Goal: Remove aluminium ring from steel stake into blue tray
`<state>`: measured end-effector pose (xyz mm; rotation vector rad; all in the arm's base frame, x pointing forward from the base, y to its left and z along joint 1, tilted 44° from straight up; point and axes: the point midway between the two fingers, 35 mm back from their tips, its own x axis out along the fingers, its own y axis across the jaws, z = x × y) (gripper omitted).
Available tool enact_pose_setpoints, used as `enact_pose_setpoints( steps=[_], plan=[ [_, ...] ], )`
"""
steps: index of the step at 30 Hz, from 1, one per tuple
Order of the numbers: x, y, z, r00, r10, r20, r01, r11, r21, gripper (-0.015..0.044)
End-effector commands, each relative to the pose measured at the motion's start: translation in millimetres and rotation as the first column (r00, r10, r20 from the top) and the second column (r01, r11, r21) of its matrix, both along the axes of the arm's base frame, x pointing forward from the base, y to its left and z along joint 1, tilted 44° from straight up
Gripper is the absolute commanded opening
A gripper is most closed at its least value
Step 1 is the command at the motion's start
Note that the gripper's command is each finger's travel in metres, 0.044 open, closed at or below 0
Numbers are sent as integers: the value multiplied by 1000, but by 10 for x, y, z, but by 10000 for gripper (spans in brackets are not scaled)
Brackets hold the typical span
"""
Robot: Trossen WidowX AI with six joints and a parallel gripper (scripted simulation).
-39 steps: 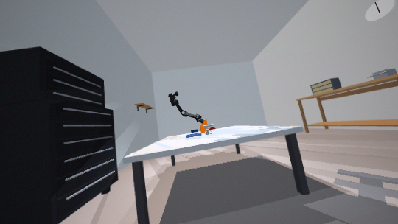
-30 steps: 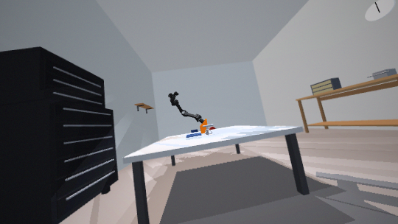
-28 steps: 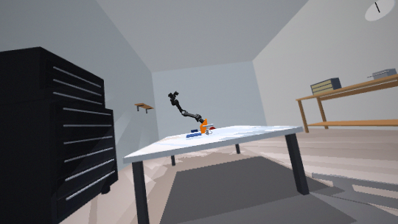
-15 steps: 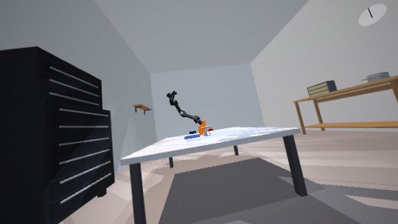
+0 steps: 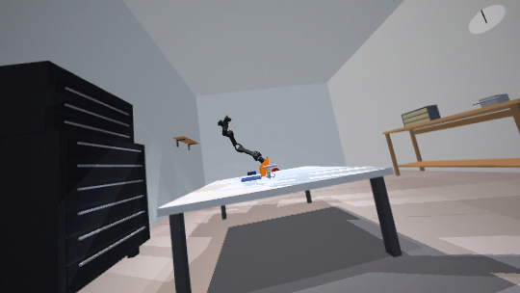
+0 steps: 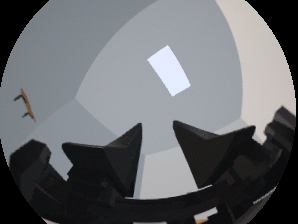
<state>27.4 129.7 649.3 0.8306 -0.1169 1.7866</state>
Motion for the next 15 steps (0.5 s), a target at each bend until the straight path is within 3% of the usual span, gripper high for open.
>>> enact_pose_setpoints(
  steps=[1, 15],
  plan=[
    [211, 2, -24, 999, -47, -18, 48, 998, 29, 200],
    [833, -35, -141, 975, -210, -70, 216, 971, 98, 200]
  ],
)
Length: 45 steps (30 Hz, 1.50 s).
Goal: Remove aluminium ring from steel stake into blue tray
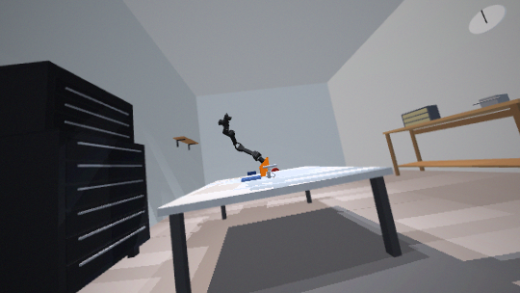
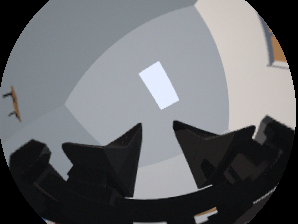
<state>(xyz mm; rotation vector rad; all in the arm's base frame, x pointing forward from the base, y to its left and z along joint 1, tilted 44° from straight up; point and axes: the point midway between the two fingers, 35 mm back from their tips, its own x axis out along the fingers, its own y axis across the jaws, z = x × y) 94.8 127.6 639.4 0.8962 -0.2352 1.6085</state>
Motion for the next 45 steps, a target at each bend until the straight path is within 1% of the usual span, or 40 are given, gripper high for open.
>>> enact_pose_setpoints(
  steps=[1, 20, 28, 37, 45],
  plan=[
    [198, -17, -52, 998, -52, -19, 53, 998, 19, 200],
    [866, -159, -270, 960, -266, -85, 272, 960, 70, 200],
    [1283, -385, -425, 893, -427, -146, 442, 892, 96, 200],
    [1605, -507, -622, 827, -531, -187, 551, 830, 81, 200],
    [1916, -650, -859, 741, -633, -225, 657, 752, 47, 200]
  ],
)
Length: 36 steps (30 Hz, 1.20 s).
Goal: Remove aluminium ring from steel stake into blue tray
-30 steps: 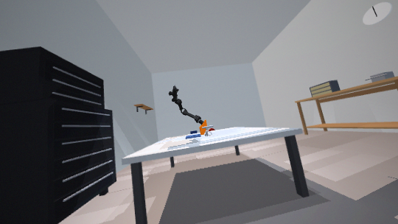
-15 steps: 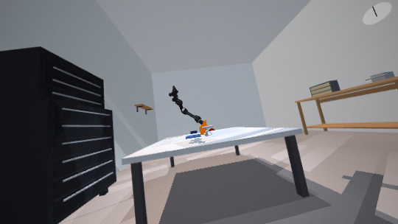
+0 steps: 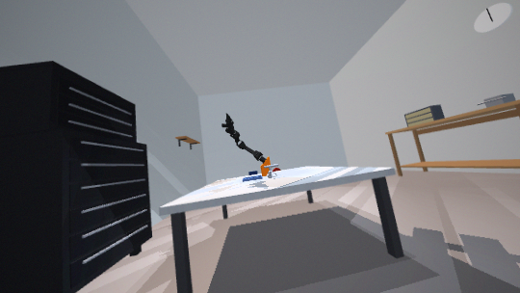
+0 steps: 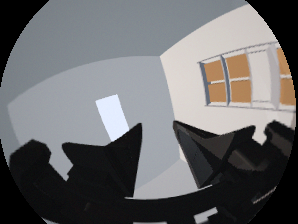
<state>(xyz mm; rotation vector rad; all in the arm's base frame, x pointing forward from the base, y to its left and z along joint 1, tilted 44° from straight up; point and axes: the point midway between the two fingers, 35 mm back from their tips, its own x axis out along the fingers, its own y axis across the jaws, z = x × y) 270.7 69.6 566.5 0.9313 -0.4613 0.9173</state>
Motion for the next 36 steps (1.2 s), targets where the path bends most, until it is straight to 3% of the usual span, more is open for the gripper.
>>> enact_pose_setpoints(
  steps=[1, 36],
  plan=[
    [194, -89, -162, 997, -74, -38, 74, 997, -3, 200],
    [1027, -652, -1230, 835, -504, -220, 473, 863, -179, 200]
  ],
)
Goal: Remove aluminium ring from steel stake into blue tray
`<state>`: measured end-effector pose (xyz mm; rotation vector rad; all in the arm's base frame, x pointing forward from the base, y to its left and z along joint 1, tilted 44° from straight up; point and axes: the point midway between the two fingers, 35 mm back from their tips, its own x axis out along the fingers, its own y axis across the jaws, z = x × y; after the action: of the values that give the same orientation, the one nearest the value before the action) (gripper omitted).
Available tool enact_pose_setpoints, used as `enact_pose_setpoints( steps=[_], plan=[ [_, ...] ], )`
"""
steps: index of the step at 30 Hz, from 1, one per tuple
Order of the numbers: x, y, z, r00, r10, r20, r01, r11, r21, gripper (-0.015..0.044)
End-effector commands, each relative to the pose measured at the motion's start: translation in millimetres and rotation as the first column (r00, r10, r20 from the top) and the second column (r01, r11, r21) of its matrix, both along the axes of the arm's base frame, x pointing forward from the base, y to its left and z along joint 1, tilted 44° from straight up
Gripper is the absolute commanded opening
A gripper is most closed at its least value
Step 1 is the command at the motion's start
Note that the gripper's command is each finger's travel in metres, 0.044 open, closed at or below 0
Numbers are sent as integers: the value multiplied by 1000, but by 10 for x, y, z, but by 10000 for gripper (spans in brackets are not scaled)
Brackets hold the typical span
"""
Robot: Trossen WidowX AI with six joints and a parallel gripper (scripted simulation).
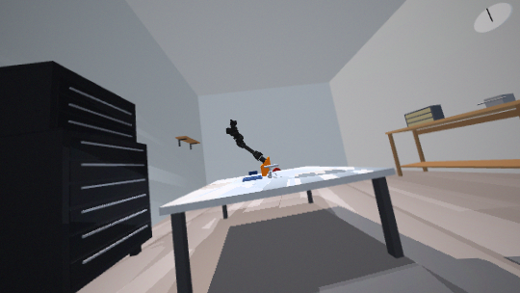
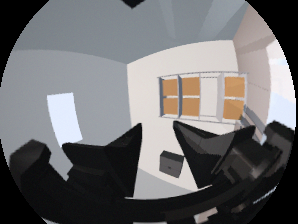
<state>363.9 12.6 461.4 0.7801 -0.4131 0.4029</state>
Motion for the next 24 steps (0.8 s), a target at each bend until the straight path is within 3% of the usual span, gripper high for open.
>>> enact_pose_setpoints(
  steps=[1, 24],
  plan=[
    [120, -104, -227, 996, -69, -54, 67, 997, -26, 200],
    [443, -588, -1361, 871, -406, -276, 329, 900, -285, 200]
  ],
)
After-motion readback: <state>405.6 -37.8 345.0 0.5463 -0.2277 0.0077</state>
